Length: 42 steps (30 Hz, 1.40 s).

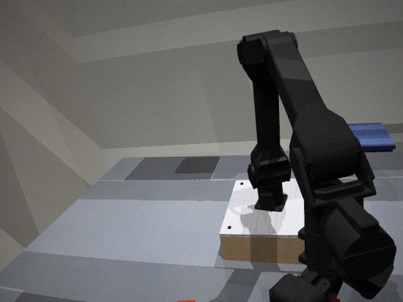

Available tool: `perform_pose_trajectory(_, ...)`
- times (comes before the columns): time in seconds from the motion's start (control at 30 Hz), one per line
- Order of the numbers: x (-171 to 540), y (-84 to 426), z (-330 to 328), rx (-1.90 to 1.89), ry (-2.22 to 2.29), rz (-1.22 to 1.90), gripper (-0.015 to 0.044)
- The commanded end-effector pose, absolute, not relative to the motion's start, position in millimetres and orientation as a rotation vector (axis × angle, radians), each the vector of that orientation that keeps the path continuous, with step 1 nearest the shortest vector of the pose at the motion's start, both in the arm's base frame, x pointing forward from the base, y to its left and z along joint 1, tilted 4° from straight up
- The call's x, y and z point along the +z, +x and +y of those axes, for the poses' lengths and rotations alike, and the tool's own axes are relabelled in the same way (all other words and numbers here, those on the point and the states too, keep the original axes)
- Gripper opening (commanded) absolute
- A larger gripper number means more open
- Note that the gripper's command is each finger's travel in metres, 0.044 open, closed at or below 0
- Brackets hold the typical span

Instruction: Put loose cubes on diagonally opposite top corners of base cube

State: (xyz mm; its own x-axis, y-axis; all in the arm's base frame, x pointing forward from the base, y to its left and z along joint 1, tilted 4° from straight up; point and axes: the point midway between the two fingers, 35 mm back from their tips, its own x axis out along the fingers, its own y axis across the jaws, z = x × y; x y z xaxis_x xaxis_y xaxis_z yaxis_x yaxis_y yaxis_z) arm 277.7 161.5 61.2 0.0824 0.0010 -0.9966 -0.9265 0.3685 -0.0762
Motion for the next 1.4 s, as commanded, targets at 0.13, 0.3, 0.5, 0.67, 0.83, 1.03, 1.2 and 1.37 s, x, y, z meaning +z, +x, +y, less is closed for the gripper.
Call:
perform_pose_trajectory(0.13, 45, 280, 162, 0.873, -0.953, 1.295, 0.0105)
perform_pose_trajectory(0.3, 36, 280, 161, 0.872, -0.953, 1.295, 0.0105)
perform_pose_trajectory(0.5, 36, 280, 161, 0.872, -0.953, 1.295, 0.0105)
perform_pose_trajectory(0.67, 36, 280, 161, 0.872, -0.953, 1.295, 0.0105)
perform_pose_trajectory(0.83, 35, 281, 161, 0.874, -0.955, 1.294, 0.0105)
perform_pose_trajectory(1.03, 35, 281, 161, 0.874, -0.955, 1.294, 0.0105)
perform_pose_trajectory(1.2, 35, 281, 161, 0.874, -0.955, 1.294, 0.0105)
perform_pose_trajectory(1.37, 35, 281, 161, 0.874, -0.955, 1.294, 0.0205)
